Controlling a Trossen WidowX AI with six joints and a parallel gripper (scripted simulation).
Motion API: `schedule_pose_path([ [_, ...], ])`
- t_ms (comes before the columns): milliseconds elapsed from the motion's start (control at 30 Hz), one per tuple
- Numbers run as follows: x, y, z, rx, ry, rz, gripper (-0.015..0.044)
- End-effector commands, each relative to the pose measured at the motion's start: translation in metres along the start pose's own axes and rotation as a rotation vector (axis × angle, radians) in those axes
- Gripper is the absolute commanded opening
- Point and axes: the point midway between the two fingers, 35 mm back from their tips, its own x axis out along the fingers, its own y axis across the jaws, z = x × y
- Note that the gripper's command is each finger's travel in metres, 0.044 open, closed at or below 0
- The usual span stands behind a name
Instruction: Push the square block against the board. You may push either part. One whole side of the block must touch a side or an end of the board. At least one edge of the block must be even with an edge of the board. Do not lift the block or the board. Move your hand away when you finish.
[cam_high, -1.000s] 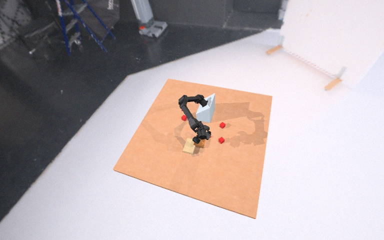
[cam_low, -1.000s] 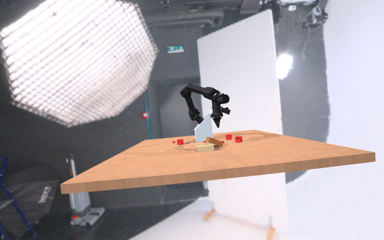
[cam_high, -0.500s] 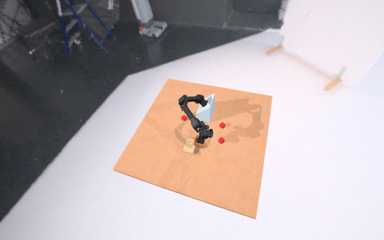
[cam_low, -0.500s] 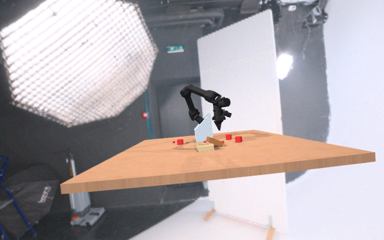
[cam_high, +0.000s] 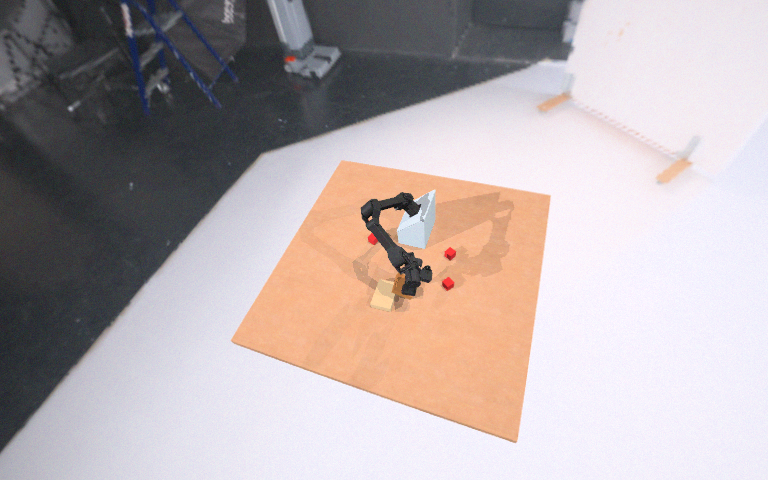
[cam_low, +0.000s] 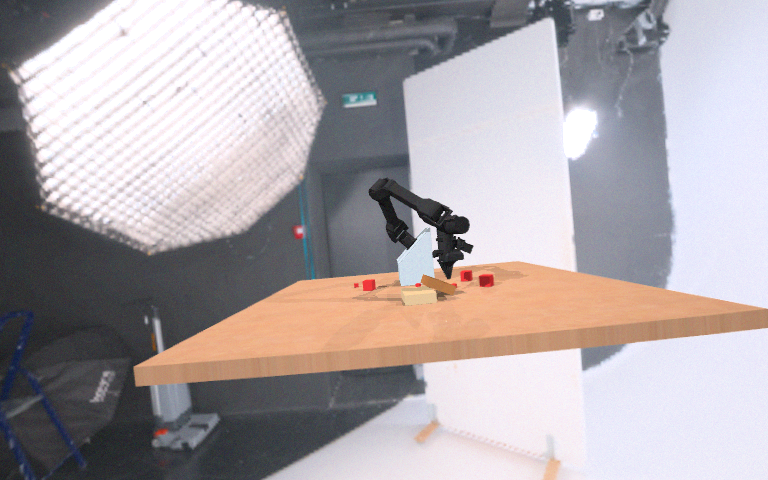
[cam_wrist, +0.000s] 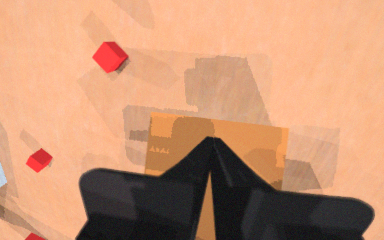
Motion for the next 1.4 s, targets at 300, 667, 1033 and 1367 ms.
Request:
schedule_pose_path([
  [300, -0.001, -0.002, 0.011, -0.005, 0.000, -0.014, 0.0000],
  [667, -0.002, -0.001, 0.029, -0.005, -0.001, -0.014, 0.0000],
  [1033, -0.002, 0.001, 0.046, -0.004, -0.001, -0.014, 0.0000],
  [1367, -0.052, 0.000, 0.041, -0.004, -0.003, -0.014, 0.0000],
])
